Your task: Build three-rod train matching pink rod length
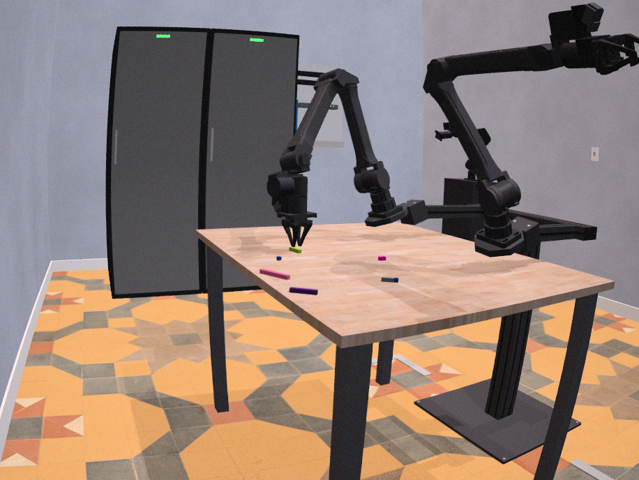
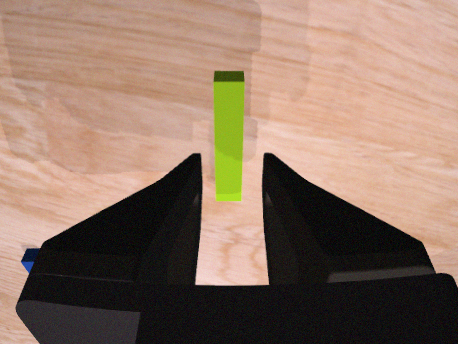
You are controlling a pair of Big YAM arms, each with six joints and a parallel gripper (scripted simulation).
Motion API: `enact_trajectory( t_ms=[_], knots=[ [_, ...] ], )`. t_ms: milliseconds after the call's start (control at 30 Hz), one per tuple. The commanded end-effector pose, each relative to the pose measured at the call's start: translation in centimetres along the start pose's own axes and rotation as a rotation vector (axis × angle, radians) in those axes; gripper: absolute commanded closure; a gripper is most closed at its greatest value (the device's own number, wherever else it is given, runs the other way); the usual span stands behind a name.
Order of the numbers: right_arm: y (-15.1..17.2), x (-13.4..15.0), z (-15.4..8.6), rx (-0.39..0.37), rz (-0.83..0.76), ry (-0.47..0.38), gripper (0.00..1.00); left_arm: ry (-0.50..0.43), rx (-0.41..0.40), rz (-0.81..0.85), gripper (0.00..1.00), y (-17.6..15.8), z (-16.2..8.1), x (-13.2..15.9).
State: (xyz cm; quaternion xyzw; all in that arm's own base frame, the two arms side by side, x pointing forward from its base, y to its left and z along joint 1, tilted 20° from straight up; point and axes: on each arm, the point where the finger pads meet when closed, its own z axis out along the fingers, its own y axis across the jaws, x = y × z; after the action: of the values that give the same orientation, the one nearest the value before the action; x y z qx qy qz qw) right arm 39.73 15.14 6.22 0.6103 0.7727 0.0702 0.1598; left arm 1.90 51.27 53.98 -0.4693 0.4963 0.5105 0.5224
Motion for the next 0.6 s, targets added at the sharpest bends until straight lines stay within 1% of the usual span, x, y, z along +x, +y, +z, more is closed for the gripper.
enact_trajectory(
  t_ms=[0, 200, 433, 467, 567],
  knots=[
    [1.4, 0.2, 0.2, -0.025, 0.022, 0.002, 0.77, -0.032, -0.017, -0.015, 0.0, 0.7, -0.6, -1.1],
    [0.1, -0.2, 1.4, -0.001, 0.008, -0.003, 0.77, -0.032, -0.017, -0.015, 0.0, 0.7, -0.6, -1.1],
    [0.4, -0.2, 1.9, -0.006, 0.004, -0.002, 0.77, -0.032, -0.017, -0.015, 0.0, 0.7, -0.6, -1.1],
    [0.6, 0.1, 1.3, -0.022, -0.003, 0.004, 0.77, -0.032, -0.017, -0.015, 0.0, 0.7, -0.6, -1.1],
    [0.5, 0.1, 2.1, -0.01, -0.003, 0.001, 0.77, -0.032, -0.017, -0.015, 0.0, 0.7, -0.6, -1.1]
  ],
)
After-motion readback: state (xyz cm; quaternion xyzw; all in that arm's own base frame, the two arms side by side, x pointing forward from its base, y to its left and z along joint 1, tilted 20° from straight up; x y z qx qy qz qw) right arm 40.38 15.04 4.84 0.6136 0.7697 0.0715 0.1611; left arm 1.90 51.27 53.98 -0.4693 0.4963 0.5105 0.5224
